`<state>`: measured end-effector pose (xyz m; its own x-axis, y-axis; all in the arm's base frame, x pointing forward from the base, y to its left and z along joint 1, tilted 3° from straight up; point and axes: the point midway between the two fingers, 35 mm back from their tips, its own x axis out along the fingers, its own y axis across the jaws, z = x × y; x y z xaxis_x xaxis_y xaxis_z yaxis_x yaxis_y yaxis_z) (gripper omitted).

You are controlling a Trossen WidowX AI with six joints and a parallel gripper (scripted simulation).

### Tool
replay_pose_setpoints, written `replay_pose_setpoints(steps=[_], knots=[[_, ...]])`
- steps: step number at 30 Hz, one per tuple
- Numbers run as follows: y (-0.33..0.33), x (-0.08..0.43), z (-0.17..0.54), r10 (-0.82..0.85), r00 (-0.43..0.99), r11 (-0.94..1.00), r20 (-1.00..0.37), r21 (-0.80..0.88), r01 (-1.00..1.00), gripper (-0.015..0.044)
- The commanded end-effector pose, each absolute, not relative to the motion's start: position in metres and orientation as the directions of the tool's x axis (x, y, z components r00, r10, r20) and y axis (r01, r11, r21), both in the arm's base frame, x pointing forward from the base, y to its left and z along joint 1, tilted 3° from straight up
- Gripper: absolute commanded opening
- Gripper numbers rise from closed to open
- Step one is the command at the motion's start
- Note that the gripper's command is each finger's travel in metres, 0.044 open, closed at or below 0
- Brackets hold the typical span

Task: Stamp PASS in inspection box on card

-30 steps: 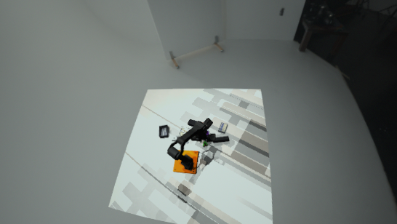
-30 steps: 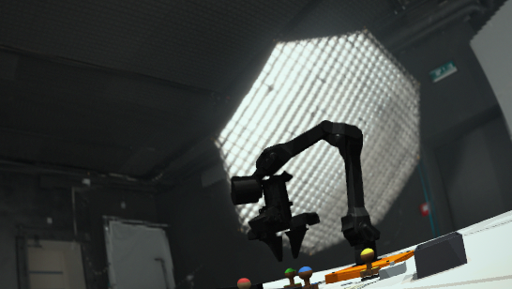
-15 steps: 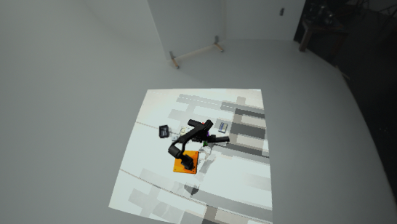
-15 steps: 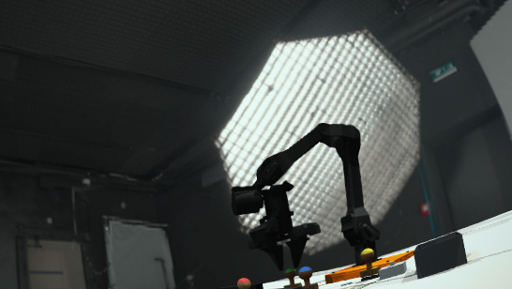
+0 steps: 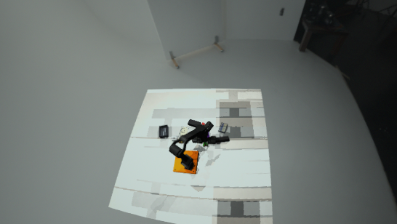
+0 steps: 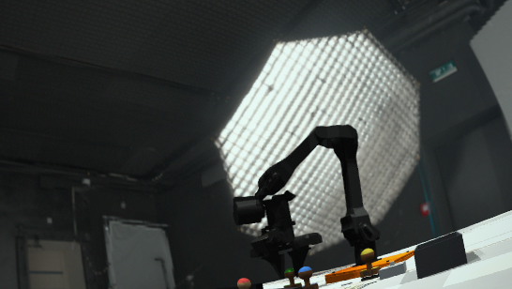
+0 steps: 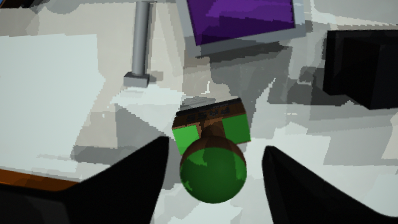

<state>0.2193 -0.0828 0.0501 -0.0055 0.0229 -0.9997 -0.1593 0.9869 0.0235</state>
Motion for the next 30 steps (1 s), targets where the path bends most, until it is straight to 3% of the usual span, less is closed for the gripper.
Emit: replay_pose_setpoints(steps=[1, 11, 30], knots=[[-0.082, 0.218, 0.042, 0.027, -0.008, 0.986, -1.000, 0.028, -0.162, 0.0222], [-0.081, 0.217, 0.032, 0.027, -0.008, 0.986, -1.000, 0.028, -0.162, 0.0222], [-0.082, 0.217, 0.034, 0.024, -0.008, 0.987, -1.000, 0.025, -0.160, 0.0095]])
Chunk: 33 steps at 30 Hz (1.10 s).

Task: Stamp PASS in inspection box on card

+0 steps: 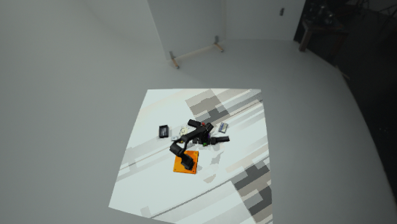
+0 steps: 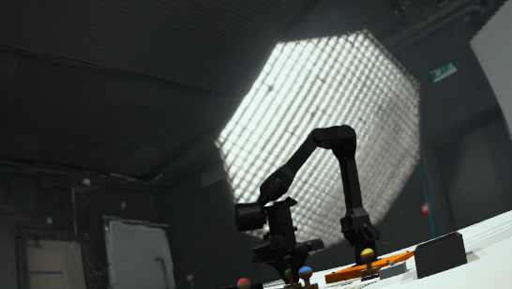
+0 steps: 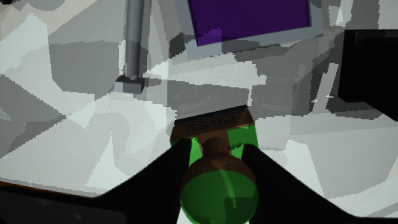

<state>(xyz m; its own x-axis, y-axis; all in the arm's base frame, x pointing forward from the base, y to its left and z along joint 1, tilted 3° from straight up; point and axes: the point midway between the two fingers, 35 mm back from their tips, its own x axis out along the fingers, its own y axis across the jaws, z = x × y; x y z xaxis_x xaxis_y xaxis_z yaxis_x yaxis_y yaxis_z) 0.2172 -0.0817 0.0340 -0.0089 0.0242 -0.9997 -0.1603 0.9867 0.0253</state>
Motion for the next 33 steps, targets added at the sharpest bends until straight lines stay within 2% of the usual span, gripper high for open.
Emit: replay_pose_setpoints(steps=[1, 2, 5, 6, 33], knots=[[-0.082, 0.217, 0.034, 0.024, -0.008, 0.987, -1.000, 0.025, -0.160, 0.0088], [-0.082, 0.217, 0.034, 0.024, -0.008, 0.987, -1.000, 0.025, -0.160, 0.0082], [-0.082, 0.217, 0.035, 0.024, -0.008, 0.987, -1.000, 0.025, -0.160, 0.0003], [-0.082, 0.218, 0.035, 0.024, -0.008, 0.987, -1.000, 0.025, -0.160, 0.0000], [-0.083, 0.219, 0.048, 0.022, -0.008, 0.987, -1.000, 0.023, -0.160, 0.0000]])
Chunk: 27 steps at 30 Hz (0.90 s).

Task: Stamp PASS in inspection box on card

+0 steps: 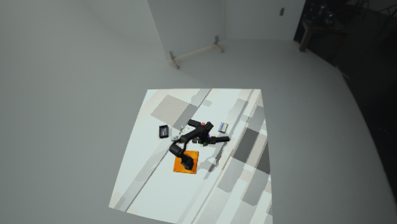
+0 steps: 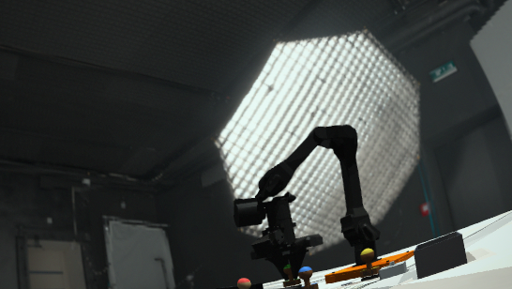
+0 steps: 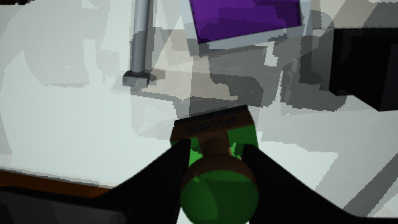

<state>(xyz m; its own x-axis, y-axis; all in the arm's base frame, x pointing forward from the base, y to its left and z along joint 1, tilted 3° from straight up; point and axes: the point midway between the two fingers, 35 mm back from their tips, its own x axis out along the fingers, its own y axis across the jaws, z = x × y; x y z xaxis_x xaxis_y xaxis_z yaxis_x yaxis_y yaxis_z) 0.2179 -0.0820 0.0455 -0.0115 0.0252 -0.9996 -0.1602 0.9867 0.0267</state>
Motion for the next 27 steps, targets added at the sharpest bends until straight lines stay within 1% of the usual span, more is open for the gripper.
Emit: replay_pose_setpoints(steps=[1, 27], knots=[[-0.083, 0.219, 0.049, 0.022, -0.008, 0.987, -1.000, 0.023, -0.160, 0.0000], [-0.083, 0.220, 0.061, 0.020, -0.008, 0.987, -1.000, 0.021, -0.160, 0.0000]])
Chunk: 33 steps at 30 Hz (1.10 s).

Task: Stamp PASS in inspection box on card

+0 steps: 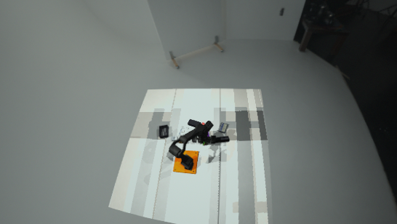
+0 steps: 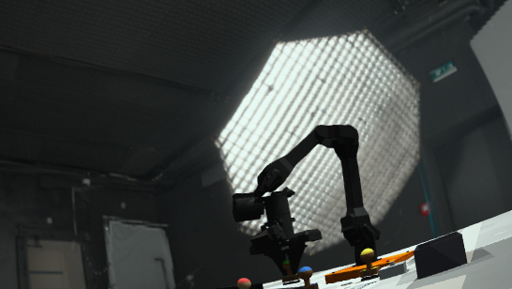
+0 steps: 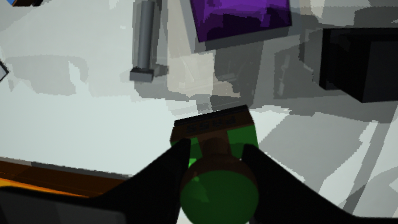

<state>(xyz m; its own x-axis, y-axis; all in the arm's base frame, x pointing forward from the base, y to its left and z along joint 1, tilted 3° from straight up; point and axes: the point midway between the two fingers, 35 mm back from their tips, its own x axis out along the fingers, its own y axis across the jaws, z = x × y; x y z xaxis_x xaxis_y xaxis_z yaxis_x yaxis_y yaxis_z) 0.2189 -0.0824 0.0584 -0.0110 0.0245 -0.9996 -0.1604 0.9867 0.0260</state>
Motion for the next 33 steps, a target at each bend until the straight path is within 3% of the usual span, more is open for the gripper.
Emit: replay_pose_setpoints(steps=[1, 33], knots=[[-0.083, 0.220, 0.062, 0.020, -0.008, 0.987, -1.000, 0.021, -0.160, 0.0000], [-0.084, 0.220, 0.077, 0.018, -0.008, 0.987, -1.000, 0.019, -0.160, 0.0000]])
